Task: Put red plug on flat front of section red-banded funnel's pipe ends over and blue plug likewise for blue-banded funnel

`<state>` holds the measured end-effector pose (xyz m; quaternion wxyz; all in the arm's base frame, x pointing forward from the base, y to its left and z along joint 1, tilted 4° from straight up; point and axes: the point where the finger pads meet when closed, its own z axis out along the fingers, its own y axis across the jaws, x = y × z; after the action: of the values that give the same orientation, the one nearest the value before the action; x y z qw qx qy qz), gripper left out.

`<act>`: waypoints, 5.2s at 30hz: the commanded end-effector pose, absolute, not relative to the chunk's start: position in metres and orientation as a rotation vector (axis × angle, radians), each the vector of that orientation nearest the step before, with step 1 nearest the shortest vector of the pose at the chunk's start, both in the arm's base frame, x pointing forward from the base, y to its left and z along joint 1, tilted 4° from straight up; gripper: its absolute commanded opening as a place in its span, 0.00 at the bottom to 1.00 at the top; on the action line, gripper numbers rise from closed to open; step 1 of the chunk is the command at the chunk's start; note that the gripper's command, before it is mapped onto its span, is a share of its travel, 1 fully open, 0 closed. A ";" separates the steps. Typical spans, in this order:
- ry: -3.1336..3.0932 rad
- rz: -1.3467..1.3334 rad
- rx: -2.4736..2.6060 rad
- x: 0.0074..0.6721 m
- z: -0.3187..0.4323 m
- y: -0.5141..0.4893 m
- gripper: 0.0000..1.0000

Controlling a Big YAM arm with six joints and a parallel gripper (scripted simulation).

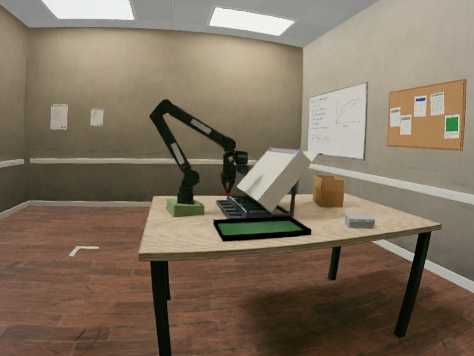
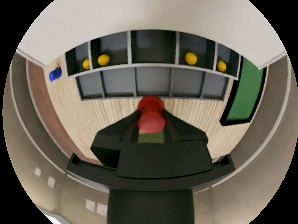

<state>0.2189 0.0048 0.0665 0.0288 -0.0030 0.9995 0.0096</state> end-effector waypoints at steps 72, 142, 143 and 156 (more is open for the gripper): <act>3.071 0.027 -0.015 0.234 -0.004 0.005 0.59; 3.062 0.024 -0.017 0.226 0.125 0.000 0.59; 3.062 0.024 -0.017 0.226 0.125 0.000 0.59; 3.077 0.026 -0.019 0.226 0.125 0.001 0.59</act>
<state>0.2108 0.0037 0.1069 0.0180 -0.0057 0.9998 0.0087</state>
